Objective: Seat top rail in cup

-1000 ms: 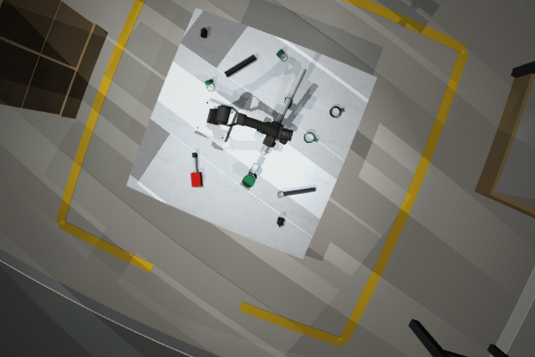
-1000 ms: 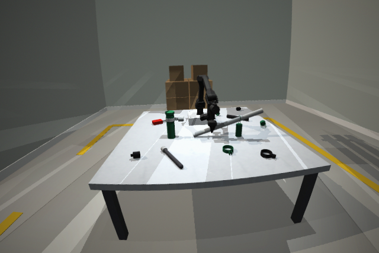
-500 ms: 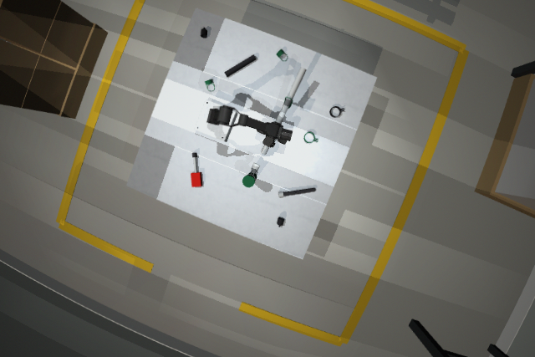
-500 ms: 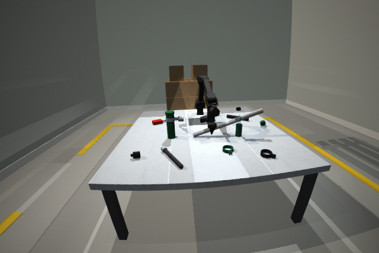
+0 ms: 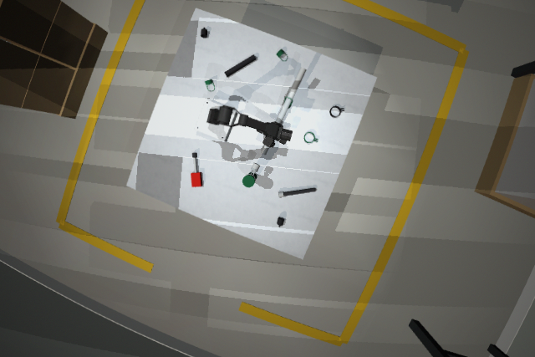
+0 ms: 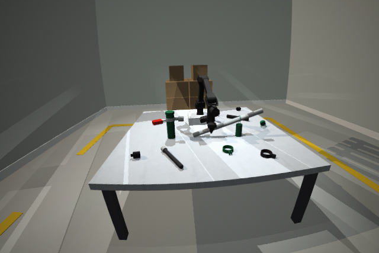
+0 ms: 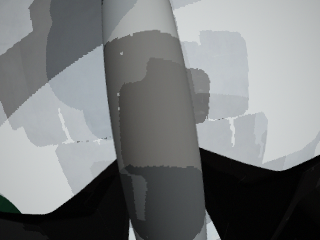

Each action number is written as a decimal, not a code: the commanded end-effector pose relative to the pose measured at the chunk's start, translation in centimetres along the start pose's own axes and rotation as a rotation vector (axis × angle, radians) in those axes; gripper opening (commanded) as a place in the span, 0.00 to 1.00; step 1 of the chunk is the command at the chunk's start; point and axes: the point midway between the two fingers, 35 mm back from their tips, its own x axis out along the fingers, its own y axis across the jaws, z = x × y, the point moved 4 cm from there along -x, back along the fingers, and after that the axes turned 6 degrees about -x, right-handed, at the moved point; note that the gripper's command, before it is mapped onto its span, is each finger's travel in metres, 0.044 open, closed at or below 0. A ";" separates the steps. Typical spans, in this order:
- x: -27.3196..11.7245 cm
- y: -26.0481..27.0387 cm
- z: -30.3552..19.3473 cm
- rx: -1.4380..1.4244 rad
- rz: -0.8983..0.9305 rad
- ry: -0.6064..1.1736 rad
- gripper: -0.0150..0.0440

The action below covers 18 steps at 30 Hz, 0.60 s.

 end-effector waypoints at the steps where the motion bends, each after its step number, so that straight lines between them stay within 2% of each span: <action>1: -0.4 0.0 0.0 -0.001 -0.001 0.003 0.25; 7: -1.7 0.0 0.5 0.003 -0.010 -0.060 0.25; 18: -7.8 -0.4 2.6 0.007 -0.039 -0.338 0.25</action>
